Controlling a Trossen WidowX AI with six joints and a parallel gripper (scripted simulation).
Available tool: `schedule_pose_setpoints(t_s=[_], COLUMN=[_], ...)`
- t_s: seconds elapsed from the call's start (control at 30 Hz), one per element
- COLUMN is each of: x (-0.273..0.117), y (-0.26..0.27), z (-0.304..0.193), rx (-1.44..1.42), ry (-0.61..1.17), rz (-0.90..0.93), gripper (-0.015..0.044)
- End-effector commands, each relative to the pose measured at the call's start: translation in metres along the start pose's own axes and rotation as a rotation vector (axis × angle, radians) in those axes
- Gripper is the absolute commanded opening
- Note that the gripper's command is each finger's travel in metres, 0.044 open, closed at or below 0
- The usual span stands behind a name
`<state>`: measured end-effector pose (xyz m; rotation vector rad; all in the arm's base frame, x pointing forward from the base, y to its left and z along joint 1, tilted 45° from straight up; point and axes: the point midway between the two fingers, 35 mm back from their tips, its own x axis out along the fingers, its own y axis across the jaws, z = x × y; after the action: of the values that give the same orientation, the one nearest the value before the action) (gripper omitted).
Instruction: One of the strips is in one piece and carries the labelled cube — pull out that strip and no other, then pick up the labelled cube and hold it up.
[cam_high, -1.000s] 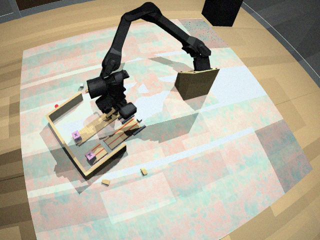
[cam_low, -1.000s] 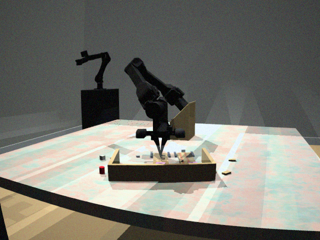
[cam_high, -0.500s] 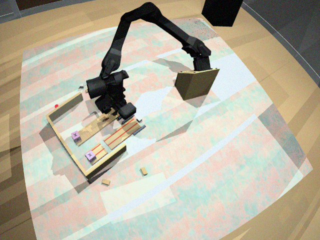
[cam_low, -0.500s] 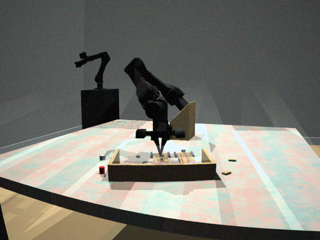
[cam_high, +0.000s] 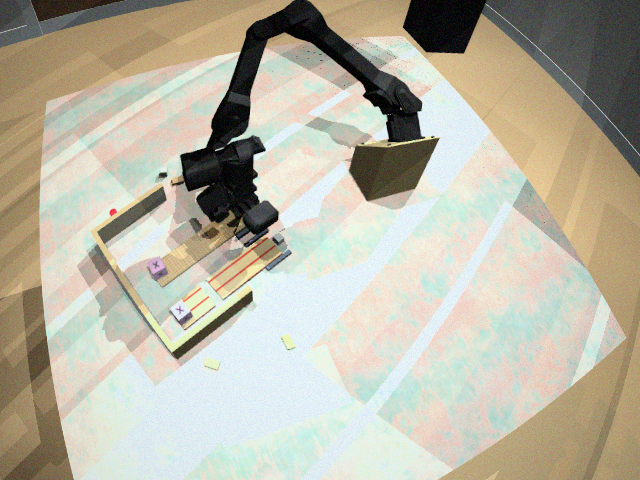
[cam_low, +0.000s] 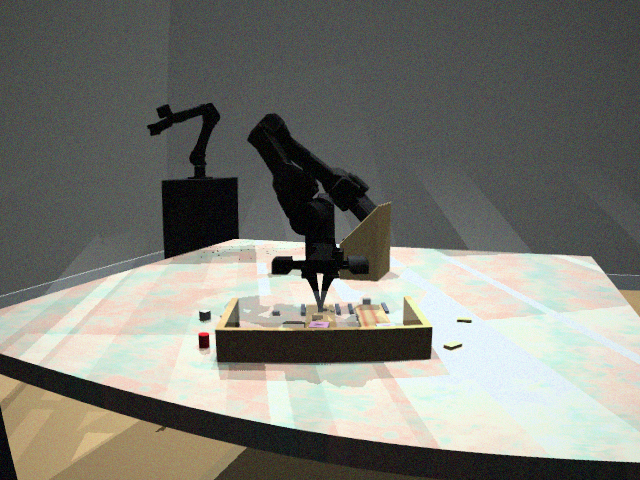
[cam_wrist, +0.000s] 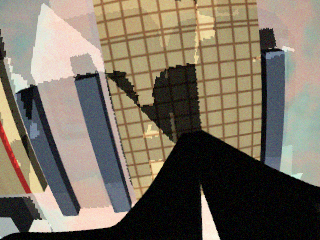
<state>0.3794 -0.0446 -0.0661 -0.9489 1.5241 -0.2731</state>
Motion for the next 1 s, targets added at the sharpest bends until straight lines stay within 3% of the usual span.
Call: schedule_pose_setpoints(t_s=[0.0,0.97], x=[0.004,0.005], y=[0.001,0.001], z=[-0.01,-0.054], rx=[-0.007,-0.009], ry=[0.016,0.018], rz=[0.001,0.001], gripper=[0.0,0.0])
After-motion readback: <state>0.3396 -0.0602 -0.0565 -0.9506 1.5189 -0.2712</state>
